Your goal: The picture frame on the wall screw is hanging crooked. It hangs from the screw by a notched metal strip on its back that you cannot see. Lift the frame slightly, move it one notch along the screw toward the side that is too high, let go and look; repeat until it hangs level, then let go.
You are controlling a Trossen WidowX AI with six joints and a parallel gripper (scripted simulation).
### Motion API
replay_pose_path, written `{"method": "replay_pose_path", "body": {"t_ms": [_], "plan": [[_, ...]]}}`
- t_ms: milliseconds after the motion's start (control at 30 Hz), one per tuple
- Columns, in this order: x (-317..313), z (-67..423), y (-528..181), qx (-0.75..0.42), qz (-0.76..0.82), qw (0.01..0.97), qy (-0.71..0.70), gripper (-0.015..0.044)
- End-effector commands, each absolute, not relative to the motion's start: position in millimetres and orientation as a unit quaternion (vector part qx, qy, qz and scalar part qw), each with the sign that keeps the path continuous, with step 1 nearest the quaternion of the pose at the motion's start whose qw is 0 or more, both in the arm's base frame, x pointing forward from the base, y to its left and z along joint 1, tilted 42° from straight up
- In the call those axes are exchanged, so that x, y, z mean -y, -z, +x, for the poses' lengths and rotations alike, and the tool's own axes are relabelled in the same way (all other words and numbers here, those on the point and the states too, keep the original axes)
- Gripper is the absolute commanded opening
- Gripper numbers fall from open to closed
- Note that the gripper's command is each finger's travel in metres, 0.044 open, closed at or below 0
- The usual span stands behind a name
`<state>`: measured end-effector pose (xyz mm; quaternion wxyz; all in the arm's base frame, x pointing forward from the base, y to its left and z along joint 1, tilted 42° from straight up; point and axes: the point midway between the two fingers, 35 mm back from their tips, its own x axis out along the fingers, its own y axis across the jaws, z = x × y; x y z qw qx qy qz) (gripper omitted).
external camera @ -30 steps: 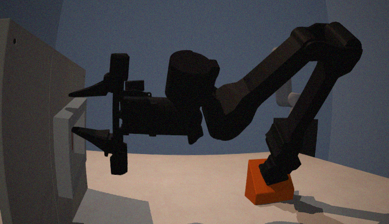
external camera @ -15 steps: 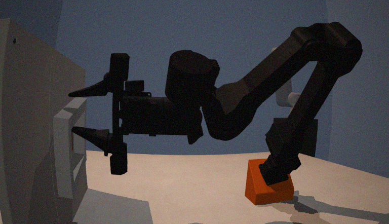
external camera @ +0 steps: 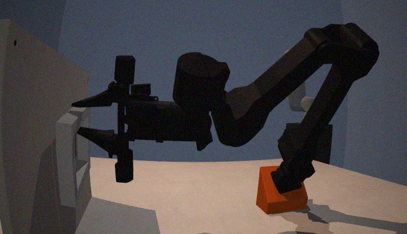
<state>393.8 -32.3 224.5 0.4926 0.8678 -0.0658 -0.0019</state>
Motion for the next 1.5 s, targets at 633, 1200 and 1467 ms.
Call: {"method": "replay_pose_path", "body": {"t_ms": [633, 1200, 1467], "plan": [[31.7, 394.1, -224.9, 0.065, 0.869, 0.491, 0.001, 0.0], [34.5, 393.4, -228.1, 0.065, 0.869, 0.491, 0.001, 0.0], [35.8, 393.1, -230.4, 0.065, 0.869, 0.491, 0.001, 0.0]]}}
